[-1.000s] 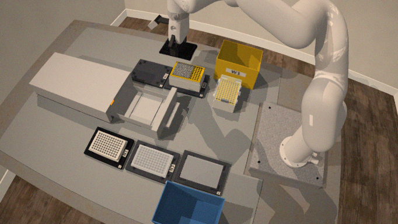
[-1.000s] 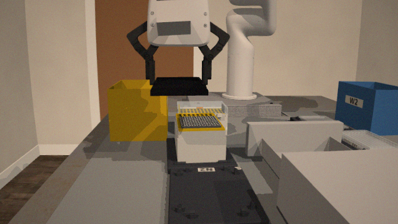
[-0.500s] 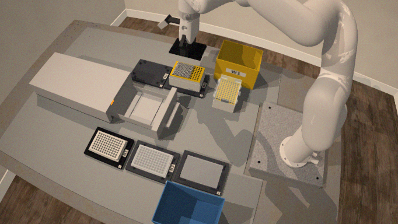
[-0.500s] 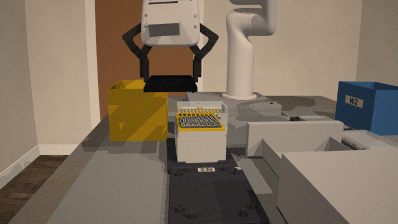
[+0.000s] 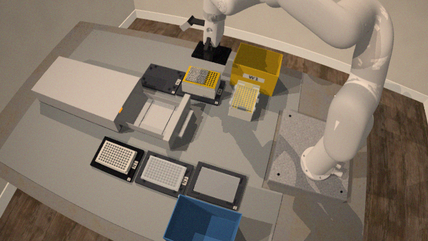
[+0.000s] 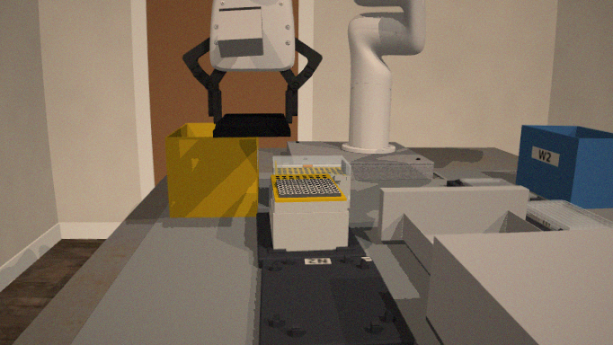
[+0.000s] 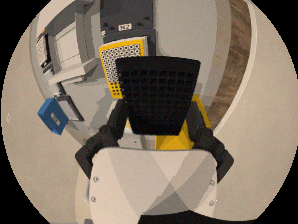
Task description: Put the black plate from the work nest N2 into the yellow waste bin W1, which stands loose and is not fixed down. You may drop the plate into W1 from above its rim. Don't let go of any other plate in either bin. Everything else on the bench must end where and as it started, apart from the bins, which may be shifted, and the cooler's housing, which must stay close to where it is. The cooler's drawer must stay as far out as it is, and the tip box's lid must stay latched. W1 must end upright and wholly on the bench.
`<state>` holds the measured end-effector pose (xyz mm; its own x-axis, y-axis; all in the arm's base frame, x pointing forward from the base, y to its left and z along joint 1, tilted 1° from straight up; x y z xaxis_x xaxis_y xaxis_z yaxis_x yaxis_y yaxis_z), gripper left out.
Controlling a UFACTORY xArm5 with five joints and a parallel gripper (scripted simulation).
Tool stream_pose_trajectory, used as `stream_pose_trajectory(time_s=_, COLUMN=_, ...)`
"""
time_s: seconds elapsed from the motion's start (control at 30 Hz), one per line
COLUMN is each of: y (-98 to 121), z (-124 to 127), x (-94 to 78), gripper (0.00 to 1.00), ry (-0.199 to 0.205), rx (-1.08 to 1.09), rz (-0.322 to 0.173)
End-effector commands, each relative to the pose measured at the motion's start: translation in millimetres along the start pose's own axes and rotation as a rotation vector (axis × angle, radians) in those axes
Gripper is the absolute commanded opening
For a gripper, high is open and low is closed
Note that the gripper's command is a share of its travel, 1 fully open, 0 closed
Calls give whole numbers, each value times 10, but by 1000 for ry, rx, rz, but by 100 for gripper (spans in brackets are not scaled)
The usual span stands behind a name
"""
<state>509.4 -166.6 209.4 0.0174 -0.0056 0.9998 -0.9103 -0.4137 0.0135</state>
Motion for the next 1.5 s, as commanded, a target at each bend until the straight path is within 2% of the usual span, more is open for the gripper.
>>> stream_pose_trajectory(time_s=0.0, y=67, z=14, x=19, gripper=0, ry=3, rx=0, rz=4)
stream_pose_trajectory(time_s=1.47, y=1102, z=138, x=15, gripper=0, ry=2, rx=0, rz=5)
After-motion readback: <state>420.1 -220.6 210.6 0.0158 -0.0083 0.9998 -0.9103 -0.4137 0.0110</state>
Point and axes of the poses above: the point where the finger pads meet when closed, its own x axis back along the fingers, its own z axis across the jaws, y = z × x, the point moved 9 cm from there along x, back along the fingers, and after that the axes turned 14 degrees about x, right-handed, at the moved point
